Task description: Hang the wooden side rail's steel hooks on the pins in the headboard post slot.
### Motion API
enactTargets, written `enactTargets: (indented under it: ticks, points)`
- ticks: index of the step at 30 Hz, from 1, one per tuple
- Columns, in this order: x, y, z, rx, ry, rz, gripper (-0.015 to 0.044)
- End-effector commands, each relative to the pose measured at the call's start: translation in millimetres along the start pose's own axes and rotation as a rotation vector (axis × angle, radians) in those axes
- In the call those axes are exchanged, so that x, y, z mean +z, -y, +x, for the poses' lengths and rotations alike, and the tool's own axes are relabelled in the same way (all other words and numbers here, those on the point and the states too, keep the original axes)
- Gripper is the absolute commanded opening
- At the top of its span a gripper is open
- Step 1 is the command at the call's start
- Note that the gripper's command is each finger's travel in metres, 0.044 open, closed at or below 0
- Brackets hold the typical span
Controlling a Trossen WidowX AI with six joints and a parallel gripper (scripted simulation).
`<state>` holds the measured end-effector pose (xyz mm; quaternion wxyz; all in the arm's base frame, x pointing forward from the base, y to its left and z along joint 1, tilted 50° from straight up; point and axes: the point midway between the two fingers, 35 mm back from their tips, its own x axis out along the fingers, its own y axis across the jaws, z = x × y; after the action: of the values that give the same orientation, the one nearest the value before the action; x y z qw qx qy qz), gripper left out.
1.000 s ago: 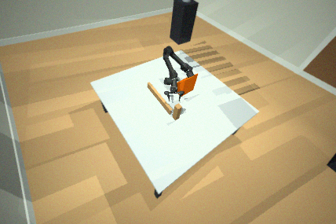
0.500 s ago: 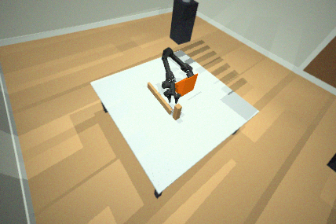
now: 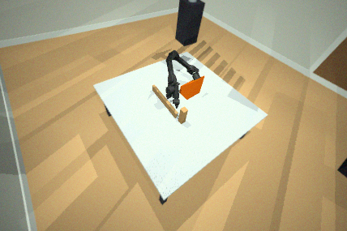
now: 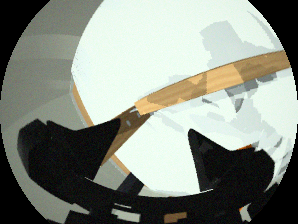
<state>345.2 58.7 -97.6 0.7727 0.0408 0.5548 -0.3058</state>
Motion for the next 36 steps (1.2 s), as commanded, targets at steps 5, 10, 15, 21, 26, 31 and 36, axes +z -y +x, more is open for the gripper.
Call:
enactTargets:
  ticks: [5, 10, 15, 21, 26, 31, 36]
  points:
    - [29, 0, -28, -0.275, 0.247, 0.795, 0.0440]
    - [34, -1, -36, -0.279, 0.318, 0.950, 0.0440]
    - [34, -1, -36, -0.279, 0.318, 0.950, 0.0440]
    - [34, -1, -36, -0.279, 0.318, 0.950, 0.0440]
    - [34, -1, -36, -0.279, 0.318, 0.950, 0.0440]
    - [39, 12, -3, -0.280, 0.319, 0.950, 0.0440]
    - [40, 12, -2, -0.280, 0.319, 0.949, 0.0440]
